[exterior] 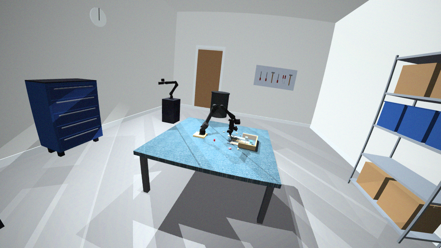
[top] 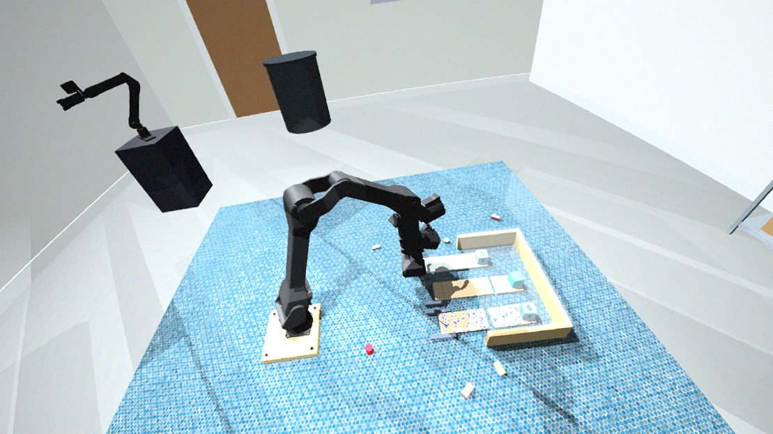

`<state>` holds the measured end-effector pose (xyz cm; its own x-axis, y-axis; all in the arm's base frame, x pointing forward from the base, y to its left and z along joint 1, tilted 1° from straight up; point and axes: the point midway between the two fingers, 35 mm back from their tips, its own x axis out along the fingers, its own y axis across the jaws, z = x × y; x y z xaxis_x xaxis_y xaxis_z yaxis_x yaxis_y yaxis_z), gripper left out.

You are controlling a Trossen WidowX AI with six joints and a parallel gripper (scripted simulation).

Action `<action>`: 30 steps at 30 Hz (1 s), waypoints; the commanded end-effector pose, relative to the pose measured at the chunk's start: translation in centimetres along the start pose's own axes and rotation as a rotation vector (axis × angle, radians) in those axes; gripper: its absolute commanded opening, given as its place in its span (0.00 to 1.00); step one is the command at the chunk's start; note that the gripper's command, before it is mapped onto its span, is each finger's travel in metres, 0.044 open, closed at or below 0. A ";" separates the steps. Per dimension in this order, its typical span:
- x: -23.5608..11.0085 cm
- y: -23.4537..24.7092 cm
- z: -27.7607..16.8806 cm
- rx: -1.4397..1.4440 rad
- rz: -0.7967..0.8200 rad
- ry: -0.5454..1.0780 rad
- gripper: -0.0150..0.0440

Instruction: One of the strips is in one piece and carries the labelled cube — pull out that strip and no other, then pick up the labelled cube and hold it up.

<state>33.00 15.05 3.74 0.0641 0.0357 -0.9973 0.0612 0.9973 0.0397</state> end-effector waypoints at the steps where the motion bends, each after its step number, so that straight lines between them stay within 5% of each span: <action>1: 0.5 -0.2 -1.1 0.001 -0.010 0.021 0.25; 30: 0.5 -0.2 -5.5 0.001 -0.010 0.025 0.25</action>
<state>28.55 15.46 3.49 0.0614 0.0385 -0.9974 0.0614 0.9972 0.0423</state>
